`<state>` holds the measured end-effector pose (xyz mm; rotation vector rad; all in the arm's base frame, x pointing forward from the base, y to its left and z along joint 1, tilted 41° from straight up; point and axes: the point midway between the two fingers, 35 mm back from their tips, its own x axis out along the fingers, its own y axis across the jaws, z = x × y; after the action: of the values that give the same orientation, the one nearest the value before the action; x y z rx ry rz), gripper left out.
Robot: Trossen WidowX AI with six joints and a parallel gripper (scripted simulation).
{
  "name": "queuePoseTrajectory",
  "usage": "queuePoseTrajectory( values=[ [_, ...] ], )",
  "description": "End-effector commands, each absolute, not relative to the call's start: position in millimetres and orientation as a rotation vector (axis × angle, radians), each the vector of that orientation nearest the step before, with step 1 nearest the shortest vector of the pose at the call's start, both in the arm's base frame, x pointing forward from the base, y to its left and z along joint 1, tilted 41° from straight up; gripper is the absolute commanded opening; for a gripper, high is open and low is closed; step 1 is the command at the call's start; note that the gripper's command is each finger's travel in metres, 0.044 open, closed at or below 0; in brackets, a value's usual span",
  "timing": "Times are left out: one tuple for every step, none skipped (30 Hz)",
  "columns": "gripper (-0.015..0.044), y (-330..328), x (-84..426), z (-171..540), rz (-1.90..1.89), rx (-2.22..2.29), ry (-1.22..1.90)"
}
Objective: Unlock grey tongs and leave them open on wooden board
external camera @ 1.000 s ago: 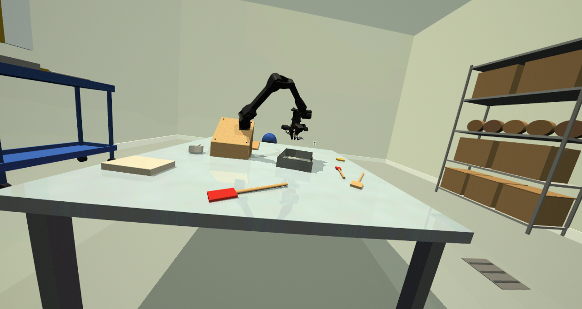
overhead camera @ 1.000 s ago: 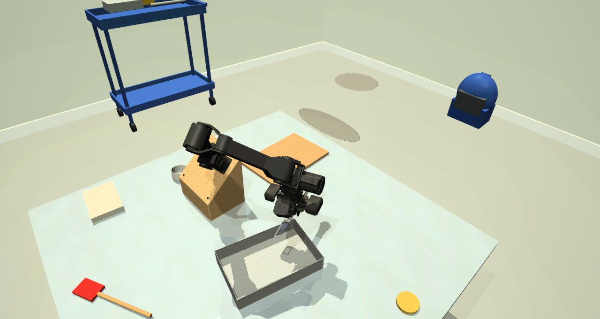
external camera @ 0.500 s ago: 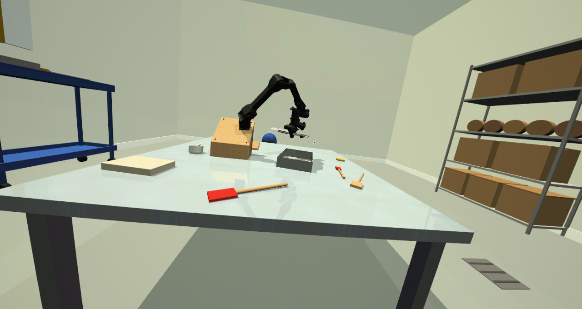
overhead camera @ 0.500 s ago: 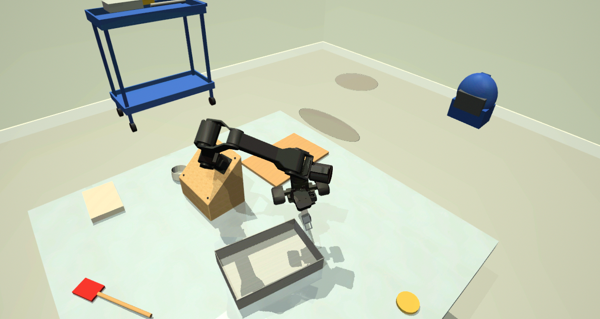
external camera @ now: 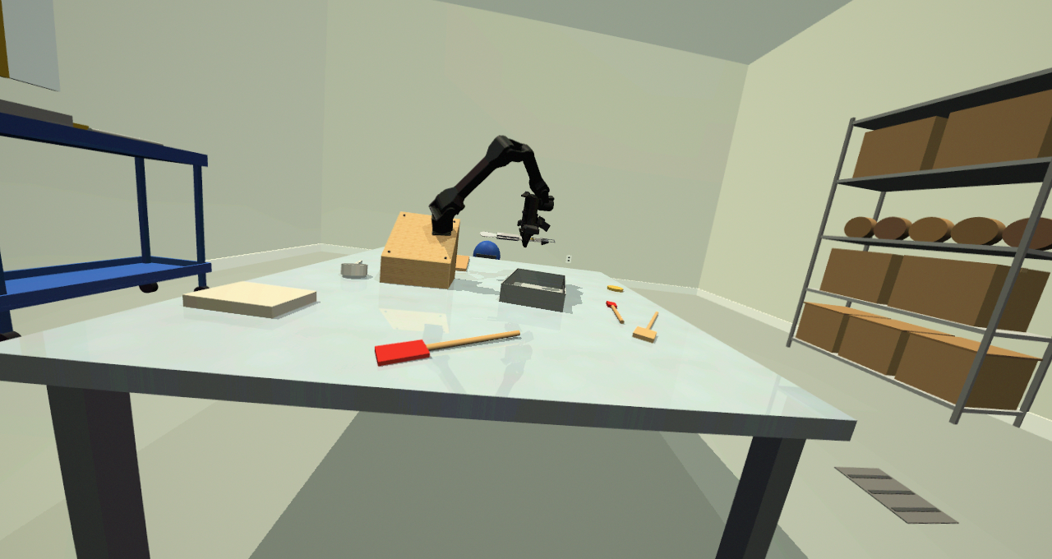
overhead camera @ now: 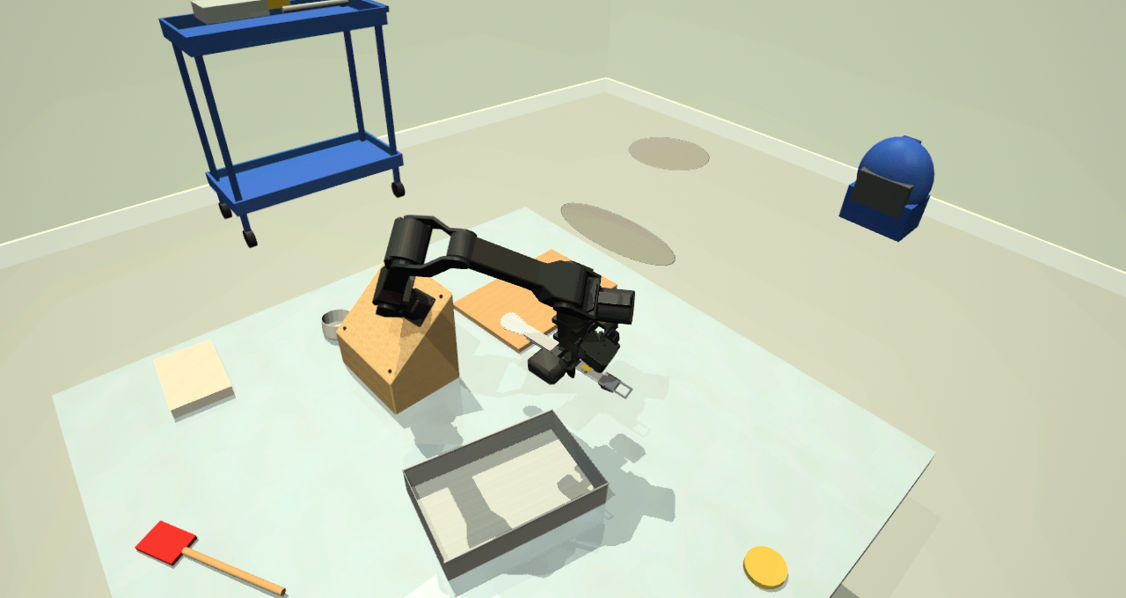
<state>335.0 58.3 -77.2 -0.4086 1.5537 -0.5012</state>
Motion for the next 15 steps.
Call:
queuePoseTrajectory(
  values=[
    [-0.0150,69.3,334.5,-81.4,-0.365,-0.543,1.601],
    [-0.0150,71.3,333.9,-82.5,-0.333,-0.576,1.612],
    [-0.0150,73.3,333.3,-83.7,-0.301,-0.609,1.623],
    [-0.0150,75.4,332.7,-84.8,-0.269,-0.642,1.633],
    [-0.0150,77.4,332.0,-86.0,-0.236,-0.675,1.643],
    [-0.0150,79.4,331.4,-87.1,-0.203,-0.708,1.652],
    [-0.0150,81.4,330.7,-88.3,-0.170,-0.741,1.661],
    [-0.0150,83.4,330.0,-89.4,-0.137,-0.773,1.669],
    [-0.0150,85.4,329.3,-90.6,-0.104,-0.806,1.677],
    [-0.0150,87.4,328.6,-91.8,-0.070,-0.838,1.685],
    [-0.0150,89.3,327.8,-92.9,-0.036,-0.871,1.692],
    [-0.0150,91.3,327.1,-94.1,-0.002,-0.903,1.699],
    [-0.0150,93.3,326.3,-95.2,0.032,-0.936,1.705],
    [-0.0150,95.2,325.5,-96.4,0.067,-0.968,1.710],
    [-0.0150,97.3,324.6,-97.6,0.102,-1.000,1.716]
  ],
)
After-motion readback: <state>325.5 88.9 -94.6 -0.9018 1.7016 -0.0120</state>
